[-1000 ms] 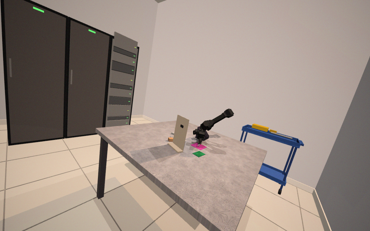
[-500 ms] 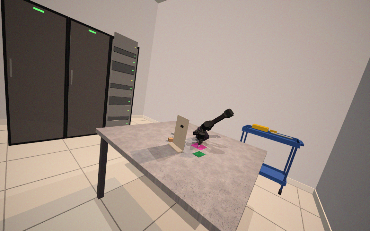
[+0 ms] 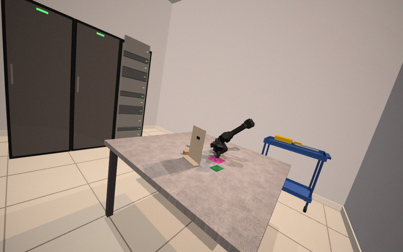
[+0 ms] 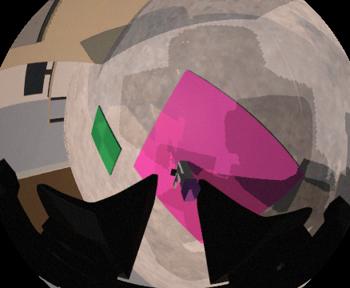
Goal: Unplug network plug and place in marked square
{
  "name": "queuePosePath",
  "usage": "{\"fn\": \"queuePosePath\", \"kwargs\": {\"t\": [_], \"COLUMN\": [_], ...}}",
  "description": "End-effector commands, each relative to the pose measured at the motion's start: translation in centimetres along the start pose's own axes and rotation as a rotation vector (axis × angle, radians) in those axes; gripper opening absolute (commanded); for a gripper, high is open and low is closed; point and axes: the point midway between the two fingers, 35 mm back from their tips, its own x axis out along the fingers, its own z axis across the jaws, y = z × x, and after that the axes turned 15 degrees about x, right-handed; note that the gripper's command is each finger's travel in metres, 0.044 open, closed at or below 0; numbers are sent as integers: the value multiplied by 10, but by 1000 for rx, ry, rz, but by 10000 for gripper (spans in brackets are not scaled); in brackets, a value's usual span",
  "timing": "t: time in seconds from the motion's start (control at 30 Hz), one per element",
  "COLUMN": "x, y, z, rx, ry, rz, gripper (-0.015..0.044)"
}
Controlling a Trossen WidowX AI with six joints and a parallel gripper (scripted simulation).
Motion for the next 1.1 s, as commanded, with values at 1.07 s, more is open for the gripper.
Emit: {"fn": "queuePosePath", "kwargs": {"t": [1.07], "x": [-23], "y": [-4], "z": [2], "rx": [0], "ry": [6], "rz": [-8], "gripper": [156]}}
